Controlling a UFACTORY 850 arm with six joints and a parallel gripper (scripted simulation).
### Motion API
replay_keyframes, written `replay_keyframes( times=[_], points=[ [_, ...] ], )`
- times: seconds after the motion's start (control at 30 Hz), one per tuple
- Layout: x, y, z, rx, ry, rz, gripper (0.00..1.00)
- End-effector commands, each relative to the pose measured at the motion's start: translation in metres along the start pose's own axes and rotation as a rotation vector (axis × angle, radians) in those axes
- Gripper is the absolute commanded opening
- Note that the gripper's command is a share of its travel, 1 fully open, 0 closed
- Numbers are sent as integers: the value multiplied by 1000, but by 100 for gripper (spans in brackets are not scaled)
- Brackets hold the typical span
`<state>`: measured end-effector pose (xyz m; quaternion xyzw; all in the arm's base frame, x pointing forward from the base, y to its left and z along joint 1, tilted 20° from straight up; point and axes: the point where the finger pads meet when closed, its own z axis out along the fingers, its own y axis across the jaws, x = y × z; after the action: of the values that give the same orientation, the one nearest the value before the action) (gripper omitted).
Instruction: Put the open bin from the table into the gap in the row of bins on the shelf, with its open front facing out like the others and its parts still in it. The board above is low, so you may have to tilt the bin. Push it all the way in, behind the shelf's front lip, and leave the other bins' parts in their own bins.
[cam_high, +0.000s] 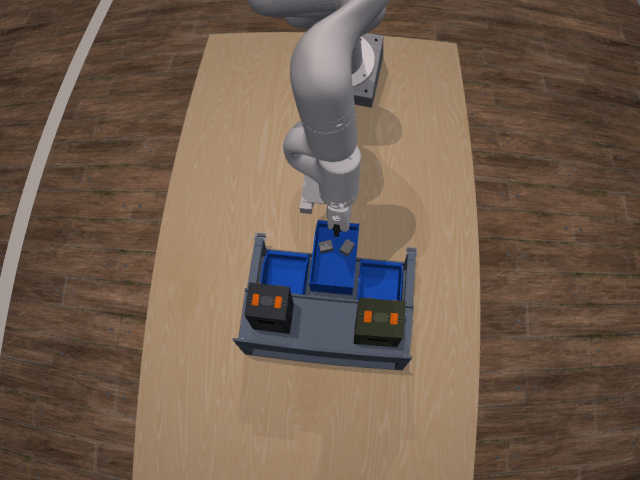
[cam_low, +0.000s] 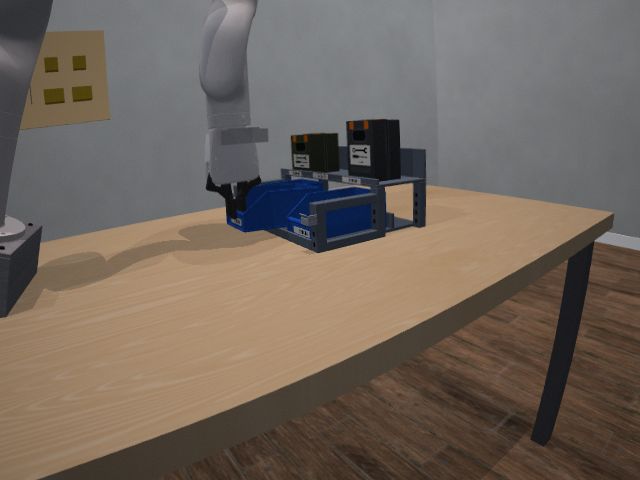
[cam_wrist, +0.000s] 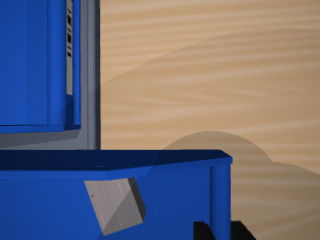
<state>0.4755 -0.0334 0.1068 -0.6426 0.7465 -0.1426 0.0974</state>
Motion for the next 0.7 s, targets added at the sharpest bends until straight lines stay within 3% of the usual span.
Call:
replay_keyframes(
  times=[0.0,0.67],
  points=[
    [0,-1,0,1,1,0,0],
    [0,-11,0,1,1,0,0]
  ],
)
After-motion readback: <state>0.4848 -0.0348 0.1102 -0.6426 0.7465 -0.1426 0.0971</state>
